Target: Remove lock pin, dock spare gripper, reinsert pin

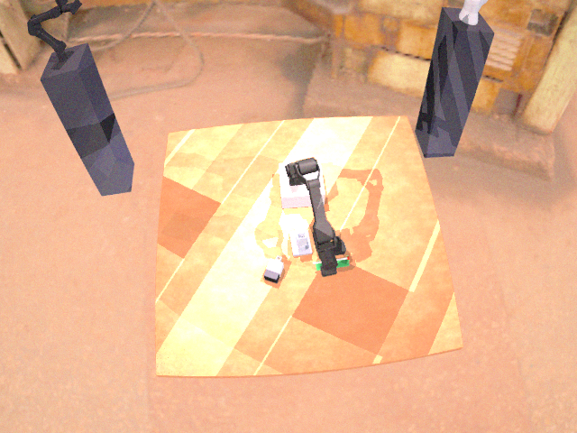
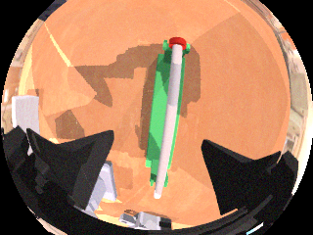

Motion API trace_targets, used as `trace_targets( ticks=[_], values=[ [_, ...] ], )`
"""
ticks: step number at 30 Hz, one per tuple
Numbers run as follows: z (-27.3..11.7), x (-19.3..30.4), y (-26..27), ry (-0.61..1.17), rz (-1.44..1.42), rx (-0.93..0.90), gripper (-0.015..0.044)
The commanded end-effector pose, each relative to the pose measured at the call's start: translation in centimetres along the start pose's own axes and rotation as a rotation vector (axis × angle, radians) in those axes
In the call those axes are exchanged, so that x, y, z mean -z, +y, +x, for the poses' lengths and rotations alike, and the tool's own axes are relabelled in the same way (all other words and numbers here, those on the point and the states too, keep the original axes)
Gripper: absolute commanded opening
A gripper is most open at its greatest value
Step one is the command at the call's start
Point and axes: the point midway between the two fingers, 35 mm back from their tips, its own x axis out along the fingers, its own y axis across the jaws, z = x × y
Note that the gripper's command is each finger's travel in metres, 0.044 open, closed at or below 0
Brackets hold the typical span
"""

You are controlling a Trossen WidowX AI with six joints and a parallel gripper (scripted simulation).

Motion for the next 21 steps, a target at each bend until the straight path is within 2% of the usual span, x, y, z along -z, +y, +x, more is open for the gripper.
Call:
trace_targets(
  ticks=[1, 21],
  values=[
    [-1.1, -0.2, 0.0, 0.0, 0.0, 0.001, 0.044],
    [-5.8, -0.8, 0.7, 0.003, 0.002, -0.024, 0.044]
  ],
)
